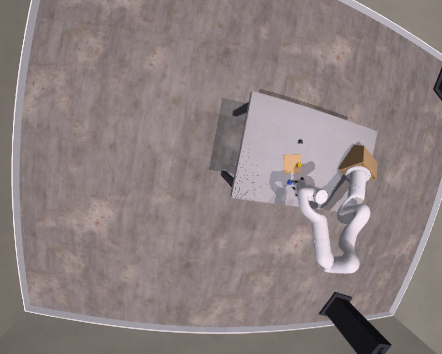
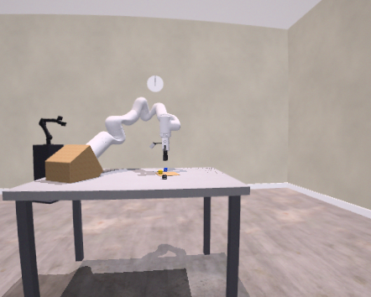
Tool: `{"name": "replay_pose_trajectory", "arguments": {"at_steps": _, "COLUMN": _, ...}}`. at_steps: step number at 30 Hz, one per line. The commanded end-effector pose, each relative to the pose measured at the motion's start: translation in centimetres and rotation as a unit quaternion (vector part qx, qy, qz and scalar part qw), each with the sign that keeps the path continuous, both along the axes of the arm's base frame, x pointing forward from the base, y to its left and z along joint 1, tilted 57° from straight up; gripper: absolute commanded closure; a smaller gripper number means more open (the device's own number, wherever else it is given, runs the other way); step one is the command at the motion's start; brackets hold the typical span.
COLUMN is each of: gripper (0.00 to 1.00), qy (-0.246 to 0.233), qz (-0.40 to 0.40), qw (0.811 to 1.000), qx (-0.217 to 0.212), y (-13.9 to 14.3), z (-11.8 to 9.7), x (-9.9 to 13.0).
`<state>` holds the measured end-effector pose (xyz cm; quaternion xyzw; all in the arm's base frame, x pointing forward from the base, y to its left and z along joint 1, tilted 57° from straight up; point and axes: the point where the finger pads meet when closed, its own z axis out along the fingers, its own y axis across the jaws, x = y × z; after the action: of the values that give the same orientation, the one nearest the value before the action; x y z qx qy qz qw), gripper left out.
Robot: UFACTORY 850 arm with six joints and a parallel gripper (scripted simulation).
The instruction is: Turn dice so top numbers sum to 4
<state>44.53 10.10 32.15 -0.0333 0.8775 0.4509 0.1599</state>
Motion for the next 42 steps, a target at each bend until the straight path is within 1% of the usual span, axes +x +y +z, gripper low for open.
{"name": "replay_pose_trajectory", "arguments": {"at_steps": 1, "gripper": 0.58, "qy": 0.000, "qz": 0.000, "qw": 1.000, "qx": 0.000, "y": 0.0, "z": 0.0, "x": 0.0}}
{"name": "replay_pose_trajectory", "arguments": {"at_steps": 24, "gripper": 0.58, "qy": 0.000, "qz": 0.000, "qw": 1.000, "qx": 0.000, "y": 0.7, "z": -0.4, "x": 0.3}}
{"name": "replay_pose_trajectory", "arguments": {"at_steps": 42, "gripper": 0.58, "qy": 0.000, "qz": 0.000, "qw": 1.000, "qx": 0.000, "y": 2.6, "z": -1.7, "x": 0.9}}
